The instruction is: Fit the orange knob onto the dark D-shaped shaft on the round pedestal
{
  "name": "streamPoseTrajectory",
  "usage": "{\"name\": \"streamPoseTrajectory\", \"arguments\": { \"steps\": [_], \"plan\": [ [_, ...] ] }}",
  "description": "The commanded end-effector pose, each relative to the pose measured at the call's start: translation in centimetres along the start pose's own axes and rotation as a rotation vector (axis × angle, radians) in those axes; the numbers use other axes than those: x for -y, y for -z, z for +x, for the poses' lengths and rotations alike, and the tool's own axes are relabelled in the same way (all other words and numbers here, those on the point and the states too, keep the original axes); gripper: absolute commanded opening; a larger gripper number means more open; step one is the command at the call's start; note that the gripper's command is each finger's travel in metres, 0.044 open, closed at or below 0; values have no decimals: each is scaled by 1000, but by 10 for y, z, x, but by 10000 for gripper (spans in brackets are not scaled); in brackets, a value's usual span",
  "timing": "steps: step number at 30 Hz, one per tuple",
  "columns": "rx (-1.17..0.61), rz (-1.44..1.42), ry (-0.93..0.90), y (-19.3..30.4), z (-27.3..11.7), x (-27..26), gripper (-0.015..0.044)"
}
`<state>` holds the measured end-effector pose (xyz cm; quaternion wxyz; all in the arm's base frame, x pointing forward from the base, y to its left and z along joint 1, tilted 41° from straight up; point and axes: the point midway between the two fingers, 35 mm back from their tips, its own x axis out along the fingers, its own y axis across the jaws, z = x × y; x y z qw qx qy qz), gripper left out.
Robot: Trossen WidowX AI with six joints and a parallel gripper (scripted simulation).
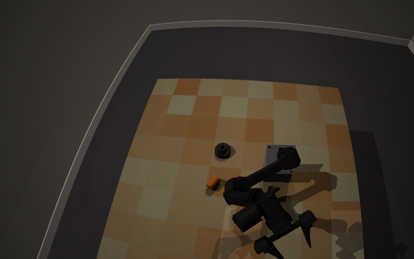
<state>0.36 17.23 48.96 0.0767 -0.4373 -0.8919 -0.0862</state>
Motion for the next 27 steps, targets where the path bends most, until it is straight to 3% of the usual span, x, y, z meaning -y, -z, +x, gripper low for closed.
{"name": "streamPoseTrajectory", "arguments": {
  "steps": [1,7,12,20,27],
  "plan": [
    [-5,-15,12,1,1,3,426],
    [-233,-467,373,36,9,122,440],
    [-584,-806,665,60,-38,227,440],
    [-1376,-1110,982,71,-203,325,440],
    [-2246,-1139,949,42,-372,307,440]
  ]
}}
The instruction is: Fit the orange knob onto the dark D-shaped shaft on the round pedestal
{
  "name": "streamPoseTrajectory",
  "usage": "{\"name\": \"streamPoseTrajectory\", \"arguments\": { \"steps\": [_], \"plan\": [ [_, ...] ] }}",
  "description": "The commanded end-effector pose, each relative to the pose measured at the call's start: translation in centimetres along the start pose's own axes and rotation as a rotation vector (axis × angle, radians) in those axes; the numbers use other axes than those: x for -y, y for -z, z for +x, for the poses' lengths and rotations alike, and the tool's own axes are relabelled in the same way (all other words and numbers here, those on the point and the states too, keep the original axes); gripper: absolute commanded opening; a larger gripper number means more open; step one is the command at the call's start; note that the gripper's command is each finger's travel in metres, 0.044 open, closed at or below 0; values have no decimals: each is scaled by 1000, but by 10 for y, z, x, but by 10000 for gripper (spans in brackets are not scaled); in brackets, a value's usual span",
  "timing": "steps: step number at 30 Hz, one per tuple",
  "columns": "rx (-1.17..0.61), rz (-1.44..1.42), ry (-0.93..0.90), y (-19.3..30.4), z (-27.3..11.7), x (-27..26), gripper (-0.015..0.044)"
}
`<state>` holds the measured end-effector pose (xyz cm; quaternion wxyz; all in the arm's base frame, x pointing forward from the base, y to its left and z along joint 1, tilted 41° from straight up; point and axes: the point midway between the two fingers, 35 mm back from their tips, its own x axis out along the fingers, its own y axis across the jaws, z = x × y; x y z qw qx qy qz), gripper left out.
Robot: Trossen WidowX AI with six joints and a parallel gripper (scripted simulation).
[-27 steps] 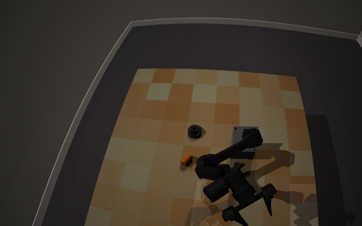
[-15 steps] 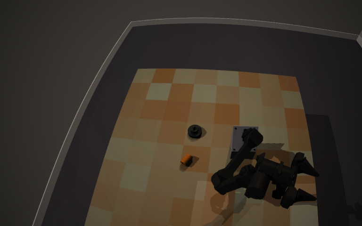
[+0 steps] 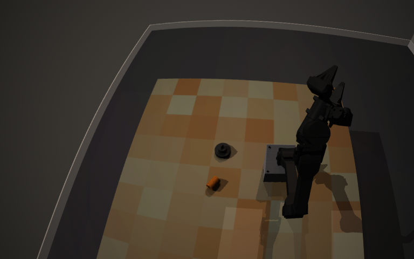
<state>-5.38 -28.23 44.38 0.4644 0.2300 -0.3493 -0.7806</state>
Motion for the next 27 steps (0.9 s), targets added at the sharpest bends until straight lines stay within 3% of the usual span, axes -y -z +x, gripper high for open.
{"name": "streamPoseTrajectory", "arguments": {
  "steps": [1,7,15,21,27],
  "plan": [
    [-251,-239,-93,74,2,-24,440],
    [-674,-727,-367,216,-44,-52,440],
    [-1101,-1305,-899,359,-179,-41,440],
    [-1343,-1641,-1363,417,-303,5,440],
    [-1534,-1944,-1885,434,-418,87,440]
  ]
}}
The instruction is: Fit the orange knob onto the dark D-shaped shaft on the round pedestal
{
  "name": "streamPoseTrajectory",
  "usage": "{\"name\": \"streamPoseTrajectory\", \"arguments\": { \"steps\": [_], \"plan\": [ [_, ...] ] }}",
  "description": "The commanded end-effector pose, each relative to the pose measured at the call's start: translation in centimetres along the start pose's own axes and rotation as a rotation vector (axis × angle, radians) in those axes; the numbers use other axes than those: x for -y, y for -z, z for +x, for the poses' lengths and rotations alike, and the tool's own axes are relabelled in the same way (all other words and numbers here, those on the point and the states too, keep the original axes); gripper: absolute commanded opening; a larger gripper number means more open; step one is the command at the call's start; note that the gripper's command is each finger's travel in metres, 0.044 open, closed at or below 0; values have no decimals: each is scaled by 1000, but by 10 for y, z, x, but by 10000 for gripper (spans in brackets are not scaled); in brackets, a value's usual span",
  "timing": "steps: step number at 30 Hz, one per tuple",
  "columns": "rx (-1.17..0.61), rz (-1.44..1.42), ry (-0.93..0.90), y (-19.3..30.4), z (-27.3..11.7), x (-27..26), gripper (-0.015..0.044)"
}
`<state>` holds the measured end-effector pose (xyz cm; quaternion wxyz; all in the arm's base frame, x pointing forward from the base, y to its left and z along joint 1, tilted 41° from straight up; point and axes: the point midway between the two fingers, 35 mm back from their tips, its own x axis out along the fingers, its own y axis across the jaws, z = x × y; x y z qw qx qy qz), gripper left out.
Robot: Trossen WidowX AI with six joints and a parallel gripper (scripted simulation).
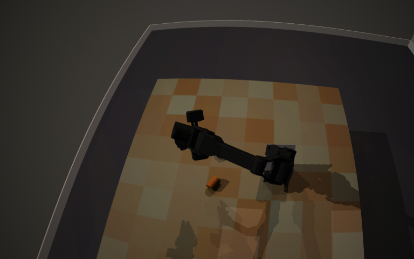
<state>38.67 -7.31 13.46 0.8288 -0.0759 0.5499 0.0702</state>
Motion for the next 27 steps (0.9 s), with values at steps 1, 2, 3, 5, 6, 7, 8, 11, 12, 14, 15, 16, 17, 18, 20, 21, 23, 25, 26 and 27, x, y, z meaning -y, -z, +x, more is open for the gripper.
{"name": "streamPoseTrajectory", "arguments": {
  "steps": [1,2,3,5,6,7,8,11,12,14,15,16,17,18,20,21,23,25,26,27],
  "plan": [
    [-91,-244,-177,2,34,-65,440],
    [-113,-304,-221,5,41,-82,440],
    [-129,-351,-256,7,46,-95,440],
    [-157,-449,-337,12,55,-120,440],
    [-173,-513,-392,16,60,-136,440],
    [-193,-589,-461,22,65,-156,440],
    [-214,-679,-545,31,70,-180,440],
    [-241,-800,-665,45,76,-212,440],
    [-241,-800,-665,45,76,-212,440],
    [-241,-800,-665,45,76,-212,440],
    [-241,-799,-665,45,77,-214,440],
    [-241,-799,-665,46,81,-217,440],
    [-241,-799,-666,47,87,-223,440],
    [-240,-799,-666,48,91,-227,440],
    [-240,-799,-666,49,93,-229,440],
    [-240,-799,-666,49,93,-229,440],
    [-240,-799,-666,49,93,-229,440],
    [-240,-799,-666,49,94,-230,440],
    [-240,-799,-666,49,95,-231,440],
    [-240,-799,-666,50,97,-232,440]
  ]
}}
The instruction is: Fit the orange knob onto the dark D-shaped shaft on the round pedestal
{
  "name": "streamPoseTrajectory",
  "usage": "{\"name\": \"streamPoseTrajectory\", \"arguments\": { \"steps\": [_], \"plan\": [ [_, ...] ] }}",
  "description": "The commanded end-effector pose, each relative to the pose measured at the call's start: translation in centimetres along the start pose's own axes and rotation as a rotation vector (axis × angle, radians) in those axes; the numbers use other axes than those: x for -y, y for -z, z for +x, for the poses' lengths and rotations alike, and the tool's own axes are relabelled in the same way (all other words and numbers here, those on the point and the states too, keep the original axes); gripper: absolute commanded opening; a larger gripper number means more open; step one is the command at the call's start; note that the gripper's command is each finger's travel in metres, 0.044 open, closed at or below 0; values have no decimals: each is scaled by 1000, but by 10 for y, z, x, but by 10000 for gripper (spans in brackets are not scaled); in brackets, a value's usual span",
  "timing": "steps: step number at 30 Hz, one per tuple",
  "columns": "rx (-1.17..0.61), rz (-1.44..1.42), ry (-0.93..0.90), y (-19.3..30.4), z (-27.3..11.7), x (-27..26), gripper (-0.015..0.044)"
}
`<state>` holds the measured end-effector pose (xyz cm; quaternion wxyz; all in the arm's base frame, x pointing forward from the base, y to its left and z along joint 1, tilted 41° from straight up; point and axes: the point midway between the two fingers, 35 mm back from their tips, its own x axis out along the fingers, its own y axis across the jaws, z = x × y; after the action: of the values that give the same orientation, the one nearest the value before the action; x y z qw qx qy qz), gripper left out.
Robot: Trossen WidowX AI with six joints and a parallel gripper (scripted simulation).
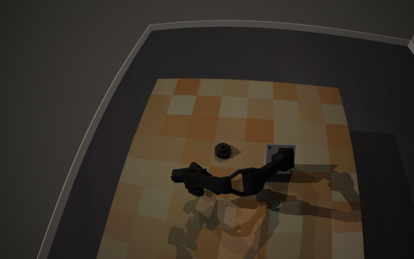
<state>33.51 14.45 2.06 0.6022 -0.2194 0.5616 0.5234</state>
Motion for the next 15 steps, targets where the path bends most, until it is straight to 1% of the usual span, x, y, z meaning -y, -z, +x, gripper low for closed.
{"name": "streamPoseTrajectory", "arguments": {
  "steps": [1,15],
  "plan": [
    [-3,8,-11,-1,8,-1,440],
    [-2,8,-12,-8,29,-2,440]
  ]
}}
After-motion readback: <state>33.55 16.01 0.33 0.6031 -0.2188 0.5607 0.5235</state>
